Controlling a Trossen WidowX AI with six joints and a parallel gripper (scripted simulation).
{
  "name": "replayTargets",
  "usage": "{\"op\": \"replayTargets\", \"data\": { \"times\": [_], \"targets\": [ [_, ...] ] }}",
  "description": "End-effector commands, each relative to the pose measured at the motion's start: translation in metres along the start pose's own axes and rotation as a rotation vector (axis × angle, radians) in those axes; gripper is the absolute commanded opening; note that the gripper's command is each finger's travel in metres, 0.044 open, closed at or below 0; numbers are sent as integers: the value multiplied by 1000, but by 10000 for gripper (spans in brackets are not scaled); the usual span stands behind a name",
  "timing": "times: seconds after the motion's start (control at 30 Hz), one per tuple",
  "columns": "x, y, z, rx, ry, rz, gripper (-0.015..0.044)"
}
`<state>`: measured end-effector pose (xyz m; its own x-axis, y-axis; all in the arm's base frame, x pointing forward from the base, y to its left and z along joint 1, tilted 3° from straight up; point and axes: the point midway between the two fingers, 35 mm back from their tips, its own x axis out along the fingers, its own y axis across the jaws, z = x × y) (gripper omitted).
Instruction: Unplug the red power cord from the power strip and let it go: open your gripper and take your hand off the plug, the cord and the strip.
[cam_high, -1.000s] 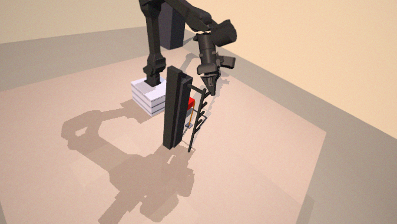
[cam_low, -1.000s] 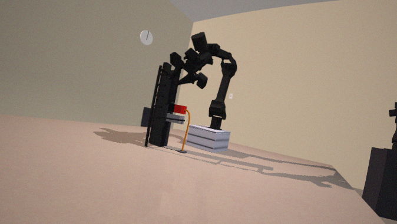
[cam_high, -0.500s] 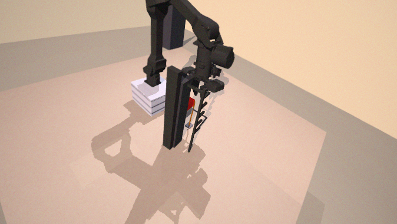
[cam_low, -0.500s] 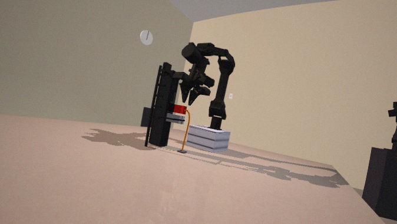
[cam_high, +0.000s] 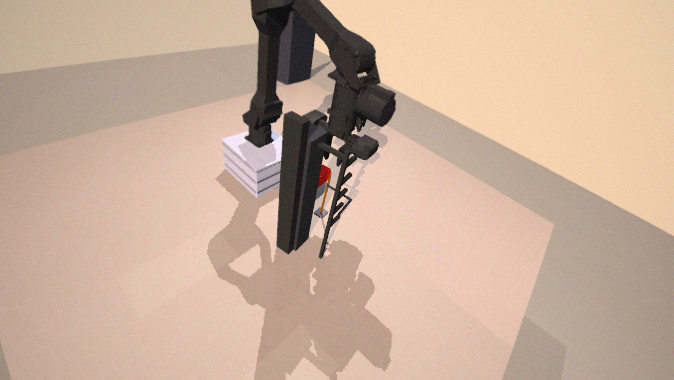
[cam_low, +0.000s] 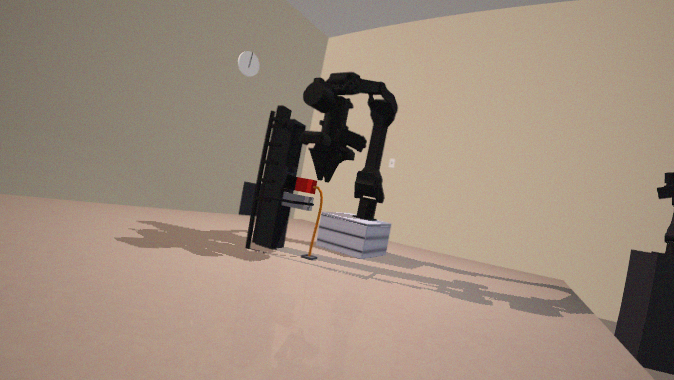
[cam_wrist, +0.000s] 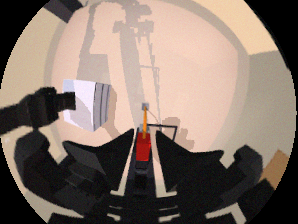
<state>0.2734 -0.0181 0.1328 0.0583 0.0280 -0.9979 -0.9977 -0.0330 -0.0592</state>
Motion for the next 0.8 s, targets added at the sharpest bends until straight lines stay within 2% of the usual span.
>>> {"op": "replayTargets", "data": {
  "times": [0.0, 0.77],
  "targets": [
    [0, 0, -3, -6, -6, 2, 160],
    [1, 0, -37, -6, -3, 2, 160]
  ]
}}
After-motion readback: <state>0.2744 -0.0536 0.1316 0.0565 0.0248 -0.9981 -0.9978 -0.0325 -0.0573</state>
